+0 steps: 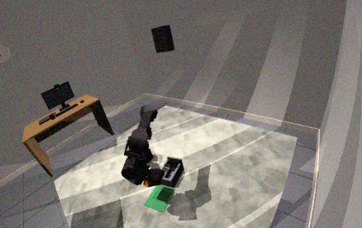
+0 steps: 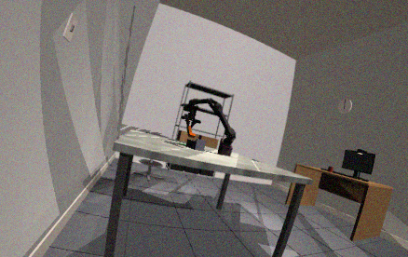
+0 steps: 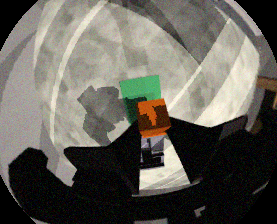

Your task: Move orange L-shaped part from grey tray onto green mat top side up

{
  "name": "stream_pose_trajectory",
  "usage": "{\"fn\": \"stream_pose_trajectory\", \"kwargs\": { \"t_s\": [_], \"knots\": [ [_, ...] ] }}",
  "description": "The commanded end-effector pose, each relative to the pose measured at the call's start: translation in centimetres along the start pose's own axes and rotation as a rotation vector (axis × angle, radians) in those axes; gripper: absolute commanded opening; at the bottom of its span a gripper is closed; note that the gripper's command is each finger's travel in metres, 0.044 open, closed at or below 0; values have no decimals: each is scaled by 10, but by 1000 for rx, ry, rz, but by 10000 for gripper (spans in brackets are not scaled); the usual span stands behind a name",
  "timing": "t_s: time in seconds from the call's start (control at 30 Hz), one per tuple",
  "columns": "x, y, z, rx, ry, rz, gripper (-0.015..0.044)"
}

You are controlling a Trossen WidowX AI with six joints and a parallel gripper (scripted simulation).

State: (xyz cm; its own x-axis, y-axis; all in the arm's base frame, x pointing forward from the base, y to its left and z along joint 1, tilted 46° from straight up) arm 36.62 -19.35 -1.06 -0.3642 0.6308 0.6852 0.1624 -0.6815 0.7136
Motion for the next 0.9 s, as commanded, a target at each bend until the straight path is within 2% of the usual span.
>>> {"fn": "stream_pose_trajectory", "kwargs": {
  "t_s": [0.0,0.87],
  "knots": [
    [-5,1,0,1,5,-5,0],
    [-5,-37,0,1,5,-4,0]
  ]
}}
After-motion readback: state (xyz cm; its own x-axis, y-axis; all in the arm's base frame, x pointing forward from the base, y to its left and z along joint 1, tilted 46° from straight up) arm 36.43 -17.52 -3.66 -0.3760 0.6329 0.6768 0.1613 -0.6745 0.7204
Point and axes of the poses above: the point midway between the two fingers, 35 mm back from their tips, its own y axis back along the fingers, its own z axis across the jaws, x = y × z, the point moved 10 cm from there along y, back along the fingers, and after that the axes turned 1 degree about -y, right-handed, at the moved point
